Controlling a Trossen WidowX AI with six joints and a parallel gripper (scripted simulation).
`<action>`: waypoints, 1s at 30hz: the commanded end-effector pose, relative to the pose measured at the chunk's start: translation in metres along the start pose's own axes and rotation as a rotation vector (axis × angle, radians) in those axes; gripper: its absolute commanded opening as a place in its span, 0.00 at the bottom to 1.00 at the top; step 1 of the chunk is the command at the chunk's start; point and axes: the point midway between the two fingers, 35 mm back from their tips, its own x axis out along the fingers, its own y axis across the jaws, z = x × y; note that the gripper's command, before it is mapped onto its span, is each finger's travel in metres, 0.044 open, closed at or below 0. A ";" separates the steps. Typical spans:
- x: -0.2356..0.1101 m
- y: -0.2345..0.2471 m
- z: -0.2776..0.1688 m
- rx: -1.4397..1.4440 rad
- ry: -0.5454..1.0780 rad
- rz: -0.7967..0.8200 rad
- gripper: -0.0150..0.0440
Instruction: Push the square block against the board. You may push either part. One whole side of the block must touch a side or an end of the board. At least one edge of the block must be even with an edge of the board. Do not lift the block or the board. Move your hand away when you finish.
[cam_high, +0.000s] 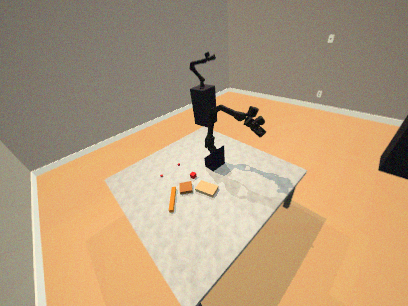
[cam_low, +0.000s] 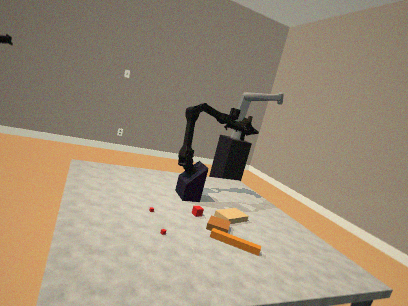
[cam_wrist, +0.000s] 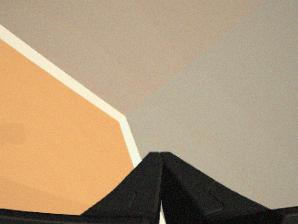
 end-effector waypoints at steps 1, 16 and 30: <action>0.025 -0.030 -0.047 0.039 0.121 0.002 0.25; 0.064 -0.119 -0.266 0.174 0.619 0.051 0.25; 0.010 -0.128 -0.459 0.349 1.037 0.214 0.25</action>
